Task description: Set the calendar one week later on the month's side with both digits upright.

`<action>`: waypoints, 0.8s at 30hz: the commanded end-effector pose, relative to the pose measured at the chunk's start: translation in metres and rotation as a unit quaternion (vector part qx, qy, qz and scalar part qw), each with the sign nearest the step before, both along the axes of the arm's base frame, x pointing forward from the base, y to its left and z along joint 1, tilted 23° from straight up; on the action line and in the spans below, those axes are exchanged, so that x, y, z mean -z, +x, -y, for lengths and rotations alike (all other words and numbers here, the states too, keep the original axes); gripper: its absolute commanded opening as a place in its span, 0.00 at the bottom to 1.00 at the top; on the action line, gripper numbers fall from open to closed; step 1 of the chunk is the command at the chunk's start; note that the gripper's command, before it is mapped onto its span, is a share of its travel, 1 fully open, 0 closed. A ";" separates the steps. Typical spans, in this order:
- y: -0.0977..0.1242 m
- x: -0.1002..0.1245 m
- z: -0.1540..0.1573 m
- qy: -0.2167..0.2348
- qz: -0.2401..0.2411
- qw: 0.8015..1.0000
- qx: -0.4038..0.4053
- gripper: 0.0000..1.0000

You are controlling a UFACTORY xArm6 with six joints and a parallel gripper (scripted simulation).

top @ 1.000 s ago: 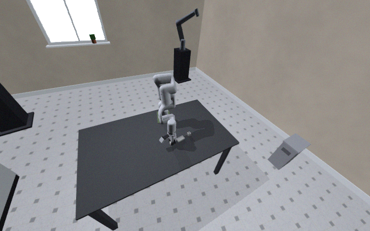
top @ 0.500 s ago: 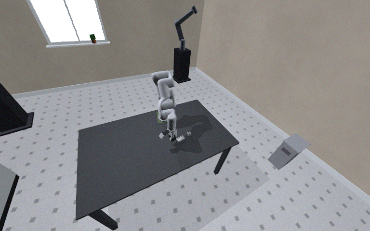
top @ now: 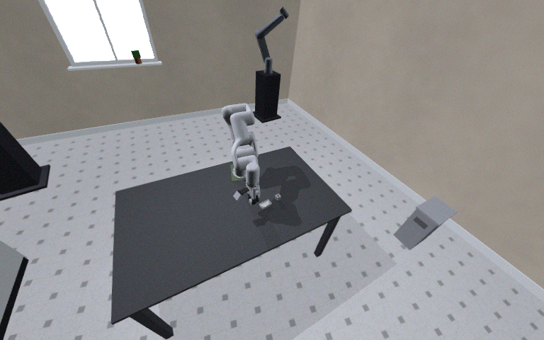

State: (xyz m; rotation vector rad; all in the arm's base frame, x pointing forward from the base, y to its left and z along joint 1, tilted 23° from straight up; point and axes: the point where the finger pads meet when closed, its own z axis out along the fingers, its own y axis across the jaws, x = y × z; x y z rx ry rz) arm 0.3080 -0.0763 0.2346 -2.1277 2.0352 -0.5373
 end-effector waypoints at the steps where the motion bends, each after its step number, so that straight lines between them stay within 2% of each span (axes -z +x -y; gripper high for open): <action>1: 0.001 0.000 -0.024 0.001 -0.001 1.000 -0.002 0.29; 3: 0.000 0.001 -0.055 0.000 -0.002 1.000 -0.004 0.29; 10: -0.005 0.003 -0.091 -0.002 0.002 1.000 -0.004 0.29; 24: -0.006 0.003 -0.091 -0.002 0.002 1.000 -0.004 0.29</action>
